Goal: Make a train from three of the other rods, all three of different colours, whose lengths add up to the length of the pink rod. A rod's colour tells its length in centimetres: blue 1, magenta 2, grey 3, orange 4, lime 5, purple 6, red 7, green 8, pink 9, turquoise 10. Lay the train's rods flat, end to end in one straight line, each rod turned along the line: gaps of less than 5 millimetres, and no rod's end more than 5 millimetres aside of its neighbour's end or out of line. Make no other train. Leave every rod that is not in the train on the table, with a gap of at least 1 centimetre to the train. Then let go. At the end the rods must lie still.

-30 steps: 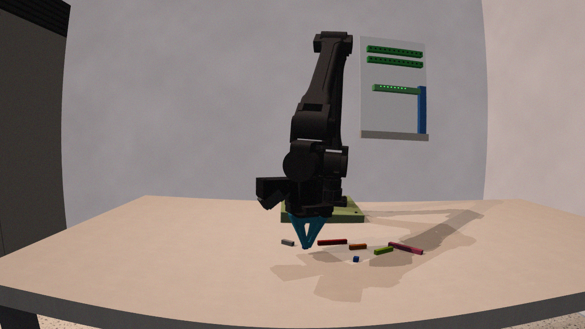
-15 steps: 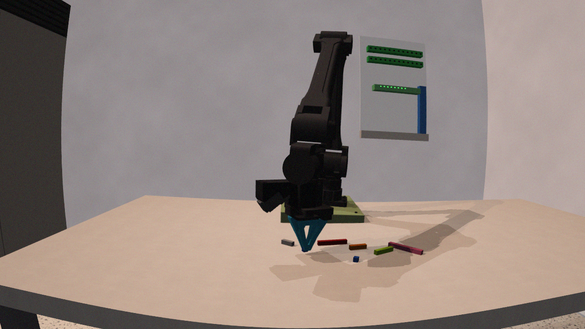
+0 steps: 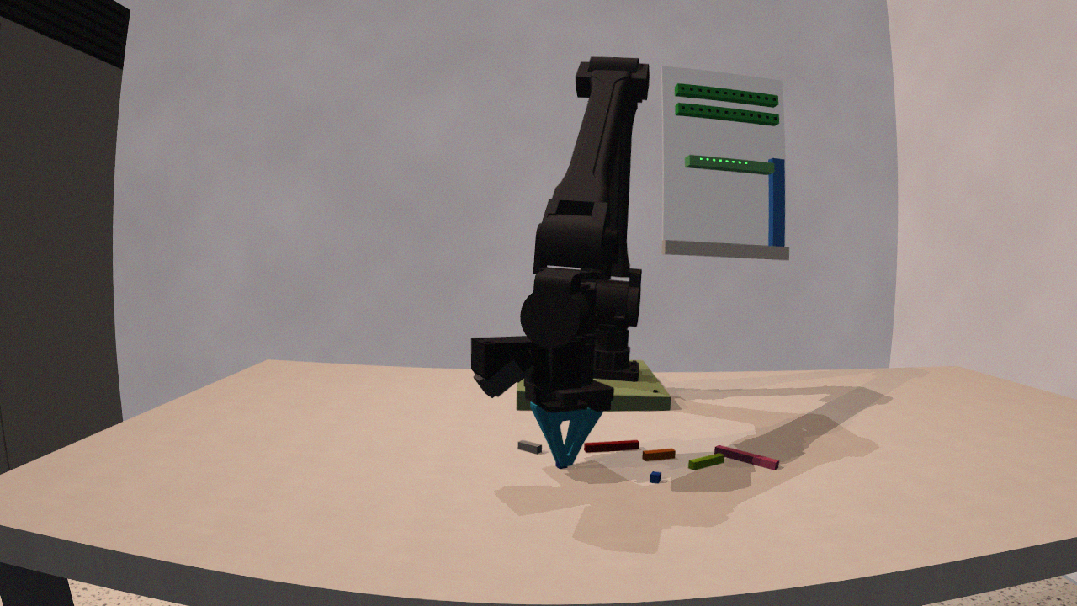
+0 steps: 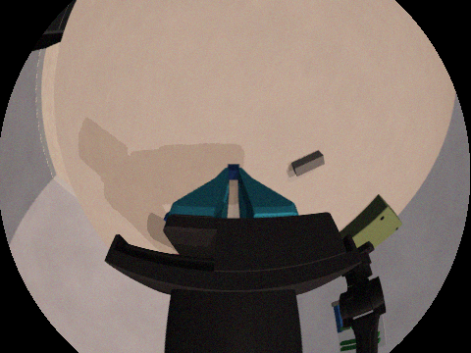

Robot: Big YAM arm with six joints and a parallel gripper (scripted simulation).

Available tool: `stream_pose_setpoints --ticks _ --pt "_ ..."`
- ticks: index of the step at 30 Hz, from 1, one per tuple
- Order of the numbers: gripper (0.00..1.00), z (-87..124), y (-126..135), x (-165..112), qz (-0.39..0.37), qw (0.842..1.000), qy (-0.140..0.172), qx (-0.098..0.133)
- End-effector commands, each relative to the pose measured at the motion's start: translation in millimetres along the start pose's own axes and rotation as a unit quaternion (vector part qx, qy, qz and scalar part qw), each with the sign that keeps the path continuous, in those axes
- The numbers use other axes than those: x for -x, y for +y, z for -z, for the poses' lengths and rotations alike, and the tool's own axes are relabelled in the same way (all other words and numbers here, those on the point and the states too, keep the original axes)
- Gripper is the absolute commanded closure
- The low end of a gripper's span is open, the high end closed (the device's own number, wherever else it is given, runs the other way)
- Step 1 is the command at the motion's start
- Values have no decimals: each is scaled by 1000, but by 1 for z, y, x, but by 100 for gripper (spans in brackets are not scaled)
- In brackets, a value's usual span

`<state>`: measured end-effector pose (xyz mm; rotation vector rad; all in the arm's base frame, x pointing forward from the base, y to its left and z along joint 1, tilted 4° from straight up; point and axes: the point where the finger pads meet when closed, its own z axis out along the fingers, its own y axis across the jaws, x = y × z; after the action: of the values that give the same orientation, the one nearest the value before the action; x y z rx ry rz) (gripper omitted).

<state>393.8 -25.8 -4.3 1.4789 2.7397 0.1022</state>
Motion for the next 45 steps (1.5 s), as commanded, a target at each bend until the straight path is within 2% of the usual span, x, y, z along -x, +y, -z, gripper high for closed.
stream_pose_setpoints --ticks 1,31,35,40,41,45 --pt "96 0 3 -1 1 1000 -5 2" --pt "96 0 3 -1 1 1000 -5 2" --pt "88 0 3 -1 1 1000 -5 2" --pt "84 0 3 -1 1 1000 -5 2" --pt "80 0 3 -1 1 1000 -5 2" --pt "80 0 3 -1 1 1000 -5 2"
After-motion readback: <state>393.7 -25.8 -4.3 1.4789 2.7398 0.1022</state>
